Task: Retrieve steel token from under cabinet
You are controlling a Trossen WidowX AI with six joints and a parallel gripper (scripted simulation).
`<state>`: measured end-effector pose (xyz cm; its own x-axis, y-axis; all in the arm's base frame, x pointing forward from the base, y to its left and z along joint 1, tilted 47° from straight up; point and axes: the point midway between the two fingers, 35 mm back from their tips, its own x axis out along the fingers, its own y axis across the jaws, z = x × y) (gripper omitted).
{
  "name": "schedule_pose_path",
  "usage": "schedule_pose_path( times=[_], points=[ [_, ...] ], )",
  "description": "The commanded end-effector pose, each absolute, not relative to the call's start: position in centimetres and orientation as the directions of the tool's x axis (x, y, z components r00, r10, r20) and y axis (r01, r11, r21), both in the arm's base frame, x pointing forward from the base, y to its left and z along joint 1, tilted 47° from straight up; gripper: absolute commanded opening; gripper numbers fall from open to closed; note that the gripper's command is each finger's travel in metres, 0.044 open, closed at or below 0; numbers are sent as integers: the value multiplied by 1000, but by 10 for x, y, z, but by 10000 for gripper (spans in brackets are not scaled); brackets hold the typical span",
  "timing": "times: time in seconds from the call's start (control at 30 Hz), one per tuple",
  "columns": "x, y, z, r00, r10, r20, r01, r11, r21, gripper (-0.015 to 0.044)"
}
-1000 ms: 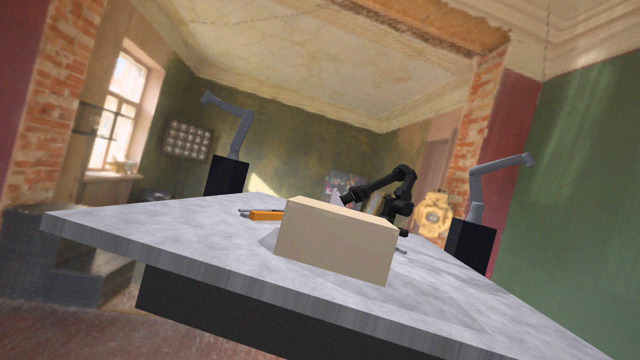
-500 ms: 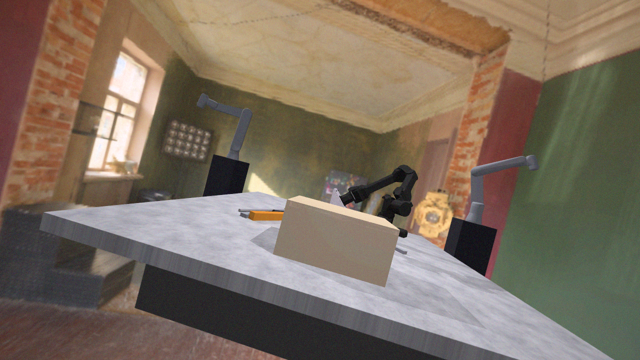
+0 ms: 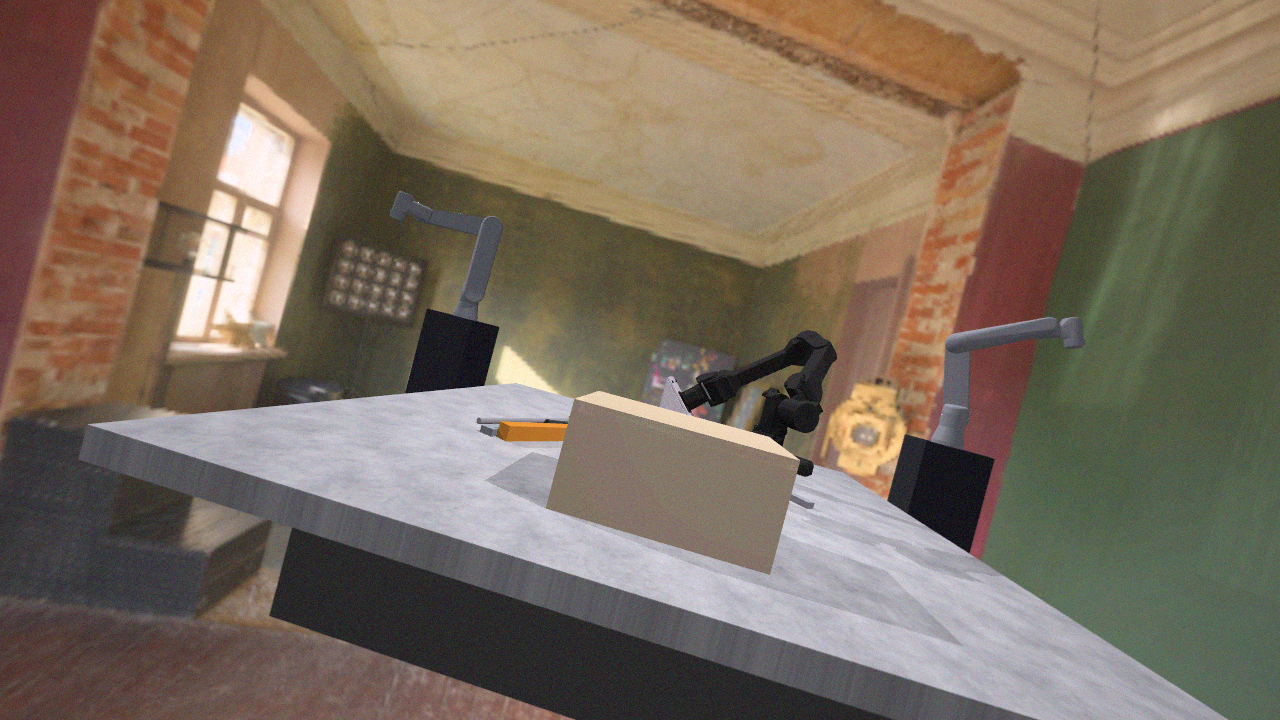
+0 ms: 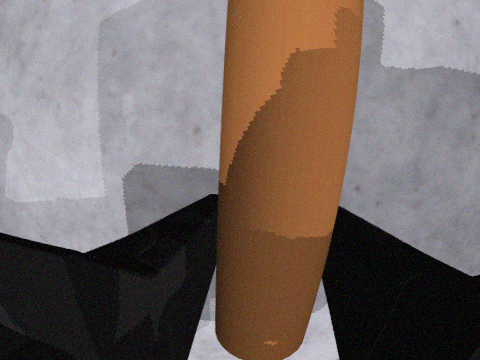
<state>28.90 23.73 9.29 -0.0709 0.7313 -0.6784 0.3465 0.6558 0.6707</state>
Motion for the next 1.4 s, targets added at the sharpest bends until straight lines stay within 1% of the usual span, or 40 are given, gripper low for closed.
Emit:
schedule_pose_path(
  times=[0.0, 1.13, 1.37],
  points=[
    [296, 236, 91, -71, 732, -677, 346, 655, 672, 0],
    [338, 228, 78, -70, 732, -678, 344, 655, 672, 0],
    [339, 226, 75, -70, 732, -678, 344, 655, 672, 0]
  ],
)
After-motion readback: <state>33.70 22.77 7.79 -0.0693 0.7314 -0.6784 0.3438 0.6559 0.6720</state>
